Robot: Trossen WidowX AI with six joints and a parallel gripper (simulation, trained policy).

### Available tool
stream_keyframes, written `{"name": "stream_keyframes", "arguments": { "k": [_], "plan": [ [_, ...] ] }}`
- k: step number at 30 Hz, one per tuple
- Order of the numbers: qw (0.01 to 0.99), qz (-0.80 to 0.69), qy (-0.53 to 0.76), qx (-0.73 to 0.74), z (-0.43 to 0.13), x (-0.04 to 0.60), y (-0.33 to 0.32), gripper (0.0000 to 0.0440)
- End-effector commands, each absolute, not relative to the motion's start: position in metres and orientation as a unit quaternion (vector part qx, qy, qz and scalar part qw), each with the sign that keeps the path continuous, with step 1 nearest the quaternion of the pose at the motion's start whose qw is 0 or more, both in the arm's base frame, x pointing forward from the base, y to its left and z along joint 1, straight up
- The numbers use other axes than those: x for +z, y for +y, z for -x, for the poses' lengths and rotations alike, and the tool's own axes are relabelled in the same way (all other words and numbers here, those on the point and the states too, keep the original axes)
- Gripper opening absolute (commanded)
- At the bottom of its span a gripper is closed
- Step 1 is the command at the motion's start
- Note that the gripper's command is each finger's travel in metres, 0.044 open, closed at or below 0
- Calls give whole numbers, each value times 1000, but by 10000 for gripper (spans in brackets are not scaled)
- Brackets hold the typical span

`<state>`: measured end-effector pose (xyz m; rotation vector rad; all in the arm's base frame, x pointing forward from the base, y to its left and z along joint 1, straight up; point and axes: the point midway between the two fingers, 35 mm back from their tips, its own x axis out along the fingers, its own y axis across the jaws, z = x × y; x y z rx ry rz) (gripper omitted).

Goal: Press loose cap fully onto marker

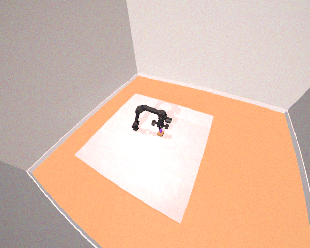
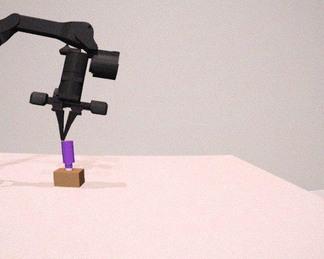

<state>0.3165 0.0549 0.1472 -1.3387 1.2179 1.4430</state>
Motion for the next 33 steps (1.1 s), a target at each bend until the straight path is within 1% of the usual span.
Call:
{"name": "stream_keyframes", "arguments": {
  "k": [1, 4, 8, 16, 33],
  "plan": [
    [404, 522, 481, 577, -314, 143, 57, 2],
    [402, 513, 481, 586, -304, 149, 57, 12],
    [400, 502, 481, 597, -289, 161, 55, 14],
    [423, 512, 453, 596, -282, 180, 55, 22],
    [440, 531, 404, 601, -261, 197, 55, 17]
  ]
}}
